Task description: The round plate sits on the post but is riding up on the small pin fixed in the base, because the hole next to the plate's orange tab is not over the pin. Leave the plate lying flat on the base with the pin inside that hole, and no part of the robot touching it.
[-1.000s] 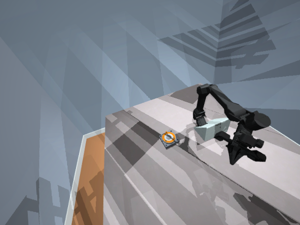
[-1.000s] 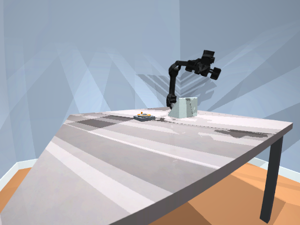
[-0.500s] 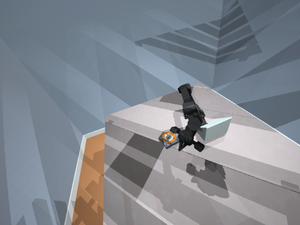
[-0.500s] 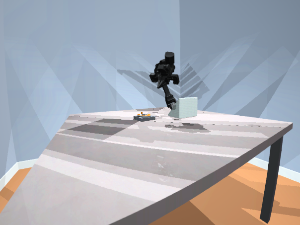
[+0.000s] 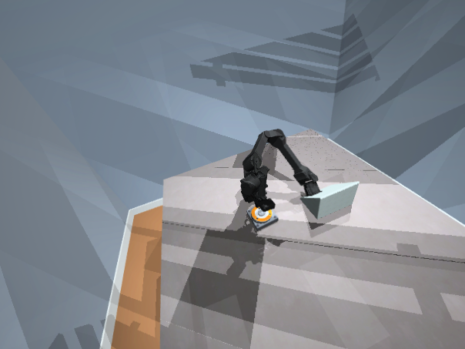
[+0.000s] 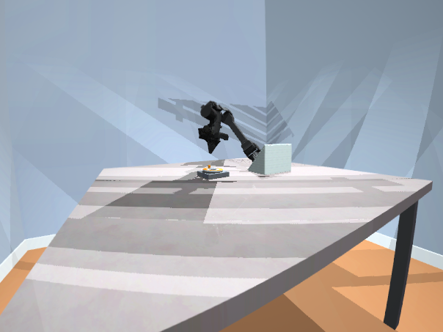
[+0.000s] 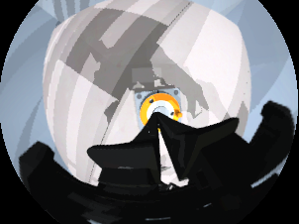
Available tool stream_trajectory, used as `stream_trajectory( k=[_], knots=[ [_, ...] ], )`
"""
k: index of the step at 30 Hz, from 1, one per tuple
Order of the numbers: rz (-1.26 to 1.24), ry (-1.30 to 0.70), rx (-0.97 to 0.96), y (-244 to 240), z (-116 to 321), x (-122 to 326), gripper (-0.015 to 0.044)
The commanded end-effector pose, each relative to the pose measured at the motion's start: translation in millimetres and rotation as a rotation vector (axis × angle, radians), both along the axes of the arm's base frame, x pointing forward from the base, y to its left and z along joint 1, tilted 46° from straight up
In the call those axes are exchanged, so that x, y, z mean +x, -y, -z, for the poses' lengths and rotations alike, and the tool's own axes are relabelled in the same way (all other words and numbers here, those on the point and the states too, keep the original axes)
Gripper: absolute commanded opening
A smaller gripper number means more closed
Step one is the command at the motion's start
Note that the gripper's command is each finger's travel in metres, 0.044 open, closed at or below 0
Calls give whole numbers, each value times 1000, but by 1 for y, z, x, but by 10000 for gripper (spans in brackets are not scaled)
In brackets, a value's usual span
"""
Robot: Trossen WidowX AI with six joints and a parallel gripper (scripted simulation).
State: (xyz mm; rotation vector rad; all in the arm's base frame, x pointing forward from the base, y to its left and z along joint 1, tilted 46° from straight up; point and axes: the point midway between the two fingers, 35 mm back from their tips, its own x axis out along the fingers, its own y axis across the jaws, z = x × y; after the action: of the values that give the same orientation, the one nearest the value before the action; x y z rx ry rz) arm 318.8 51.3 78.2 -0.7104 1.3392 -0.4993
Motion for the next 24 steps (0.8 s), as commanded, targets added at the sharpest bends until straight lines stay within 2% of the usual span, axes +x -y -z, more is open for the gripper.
stream_trajectory(
  k=[1,10,24],
  knots=[
    [206,-47,-6,56,-24,-34,0],
    [251,-55,-7,67,-29,-42,0],
    [251,-54,-9,101,4,-44,0]
  ],
)
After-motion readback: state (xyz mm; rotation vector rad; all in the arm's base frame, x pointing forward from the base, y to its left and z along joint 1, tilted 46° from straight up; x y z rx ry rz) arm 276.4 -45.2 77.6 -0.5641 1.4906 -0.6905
